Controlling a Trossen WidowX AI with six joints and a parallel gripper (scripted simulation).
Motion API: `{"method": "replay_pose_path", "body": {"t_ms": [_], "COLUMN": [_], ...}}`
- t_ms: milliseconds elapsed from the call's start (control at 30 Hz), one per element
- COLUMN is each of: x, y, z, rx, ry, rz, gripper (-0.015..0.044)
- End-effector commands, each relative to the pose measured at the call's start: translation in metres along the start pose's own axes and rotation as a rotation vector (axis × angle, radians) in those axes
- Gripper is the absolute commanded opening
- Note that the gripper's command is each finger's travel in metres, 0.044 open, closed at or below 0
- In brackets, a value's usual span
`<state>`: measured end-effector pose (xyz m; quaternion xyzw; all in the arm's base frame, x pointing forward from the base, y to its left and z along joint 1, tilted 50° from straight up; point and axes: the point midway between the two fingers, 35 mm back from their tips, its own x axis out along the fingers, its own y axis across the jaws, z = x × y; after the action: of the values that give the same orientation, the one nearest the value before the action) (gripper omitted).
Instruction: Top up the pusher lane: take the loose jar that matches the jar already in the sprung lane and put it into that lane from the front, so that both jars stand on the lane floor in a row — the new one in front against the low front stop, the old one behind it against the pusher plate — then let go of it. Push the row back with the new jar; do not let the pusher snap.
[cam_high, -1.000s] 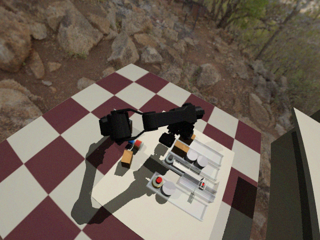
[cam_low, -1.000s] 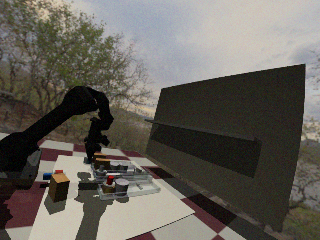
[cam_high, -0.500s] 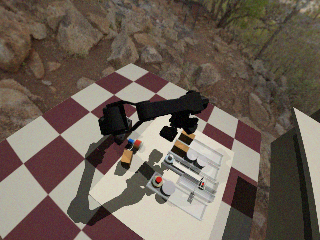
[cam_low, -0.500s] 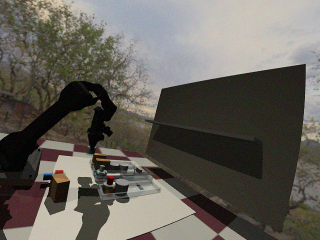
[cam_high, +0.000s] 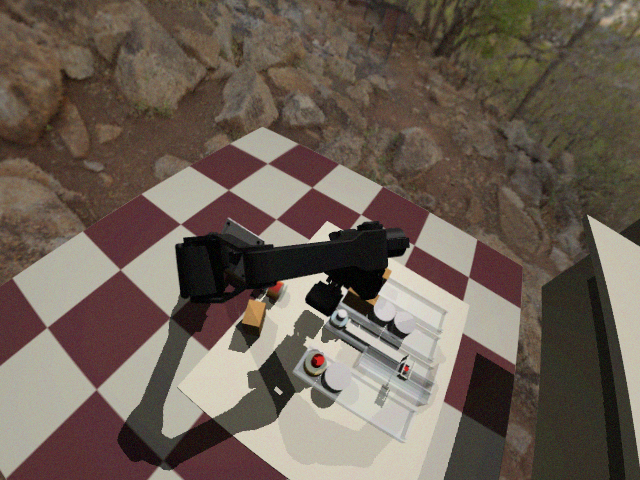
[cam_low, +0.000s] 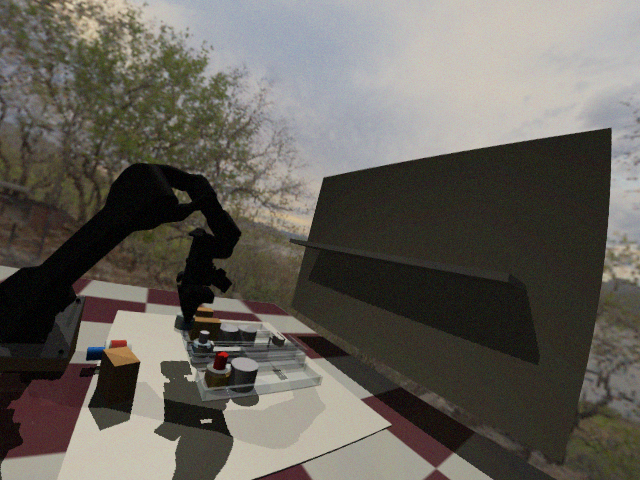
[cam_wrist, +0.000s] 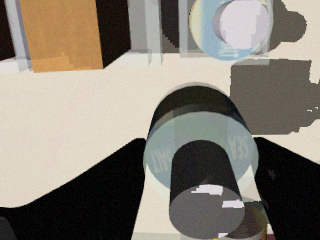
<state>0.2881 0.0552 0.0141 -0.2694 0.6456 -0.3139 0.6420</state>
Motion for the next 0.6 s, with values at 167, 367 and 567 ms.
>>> {"method": "replay_pose_path", "body": {"t_ms": [167,367,567], "x": [0.014,0.032,0.035], "y": [-0.021,-0.021,-0.021], "z": [-0.001,-0.001,0.000], "rx": [-0.002,-0.002,-0.002], "ry": [-0.004,-0.004,-0.004], "rz": [-0.006,-0.006,-0.006], "gripper": [0.0000,0.0000,0.0000]}}
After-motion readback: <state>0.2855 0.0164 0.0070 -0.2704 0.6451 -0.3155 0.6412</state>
